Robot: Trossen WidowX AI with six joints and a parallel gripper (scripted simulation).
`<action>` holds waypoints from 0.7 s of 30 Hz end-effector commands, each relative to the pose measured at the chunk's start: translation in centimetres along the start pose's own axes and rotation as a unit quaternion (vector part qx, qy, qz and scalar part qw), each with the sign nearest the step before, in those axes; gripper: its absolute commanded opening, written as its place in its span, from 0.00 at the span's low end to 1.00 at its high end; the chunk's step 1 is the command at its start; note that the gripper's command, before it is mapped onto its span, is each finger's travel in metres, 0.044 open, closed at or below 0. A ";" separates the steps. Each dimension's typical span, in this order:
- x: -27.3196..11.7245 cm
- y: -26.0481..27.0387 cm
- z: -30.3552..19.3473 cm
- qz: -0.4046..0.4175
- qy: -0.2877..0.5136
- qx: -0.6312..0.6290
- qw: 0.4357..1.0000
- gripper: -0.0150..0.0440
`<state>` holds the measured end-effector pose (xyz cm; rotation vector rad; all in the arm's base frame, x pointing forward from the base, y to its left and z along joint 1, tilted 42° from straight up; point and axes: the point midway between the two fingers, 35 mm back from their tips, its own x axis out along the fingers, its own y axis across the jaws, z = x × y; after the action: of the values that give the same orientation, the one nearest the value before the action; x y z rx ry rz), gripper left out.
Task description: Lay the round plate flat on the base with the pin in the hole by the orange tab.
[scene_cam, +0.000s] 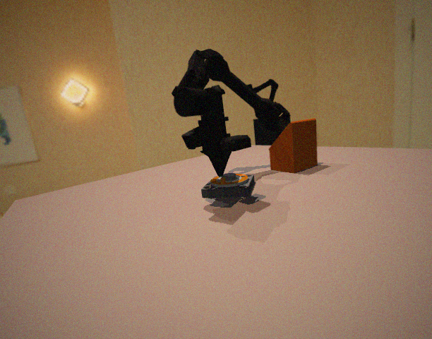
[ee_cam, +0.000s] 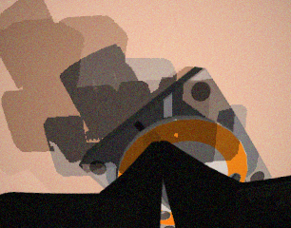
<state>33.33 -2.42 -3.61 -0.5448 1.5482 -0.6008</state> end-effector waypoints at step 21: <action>-2.9 0.1 -0.1 0.002 -0.007 0.000 1.000 0.25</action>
<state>33.48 -0.35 -1.48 -0.5403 1.5345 -0.5965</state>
